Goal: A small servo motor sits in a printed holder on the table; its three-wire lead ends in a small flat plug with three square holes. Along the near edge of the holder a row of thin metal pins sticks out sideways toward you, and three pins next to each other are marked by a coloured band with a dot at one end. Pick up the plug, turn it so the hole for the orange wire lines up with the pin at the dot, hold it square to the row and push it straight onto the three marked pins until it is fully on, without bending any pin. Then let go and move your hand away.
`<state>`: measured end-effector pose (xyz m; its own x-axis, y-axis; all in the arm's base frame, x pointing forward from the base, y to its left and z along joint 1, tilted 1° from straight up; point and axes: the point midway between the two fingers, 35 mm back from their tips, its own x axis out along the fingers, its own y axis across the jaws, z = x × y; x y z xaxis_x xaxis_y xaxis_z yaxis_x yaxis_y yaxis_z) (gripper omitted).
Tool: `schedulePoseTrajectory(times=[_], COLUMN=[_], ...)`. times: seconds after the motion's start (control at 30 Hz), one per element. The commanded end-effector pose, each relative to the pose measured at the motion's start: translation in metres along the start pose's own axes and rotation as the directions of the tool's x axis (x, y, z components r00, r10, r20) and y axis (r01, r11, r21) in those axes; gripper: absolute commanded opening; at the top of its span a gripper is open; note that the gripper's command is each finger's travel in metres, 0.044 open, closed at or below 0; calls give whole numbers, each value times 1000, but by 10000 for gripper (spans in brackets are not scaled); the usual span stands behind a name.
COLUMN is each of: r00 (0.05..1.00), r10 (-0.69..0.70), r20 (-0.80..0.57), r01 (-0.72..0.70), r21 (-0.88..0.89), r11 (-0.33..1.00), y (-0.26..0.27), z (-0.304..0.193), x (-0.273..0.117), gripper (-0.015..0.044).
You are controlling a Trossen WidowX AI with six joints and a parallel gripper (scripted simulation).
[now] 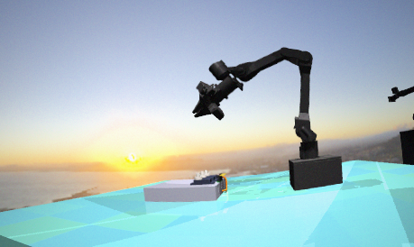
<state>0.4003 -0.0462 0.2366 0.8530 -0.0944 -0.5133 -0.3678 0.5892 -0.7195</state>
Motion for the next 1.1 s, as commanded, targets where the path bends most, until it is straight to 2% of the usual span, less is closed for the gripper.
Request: schedulePoseTrajectory(times=[0.0,0.23,0.5,1.07], r00=[997,979,937,772], r10=[51,152,268,510], r20=[-51,-136,-226,-378], r01=[-57,-187,-346,-590], r21=[-116,-299,-476,-725], r11=[992,936,808,355], y=[1,9,20,51], z=[-10,-28,-51,-105], x=[13,36,59,96], gripper=[115,115,115,115])
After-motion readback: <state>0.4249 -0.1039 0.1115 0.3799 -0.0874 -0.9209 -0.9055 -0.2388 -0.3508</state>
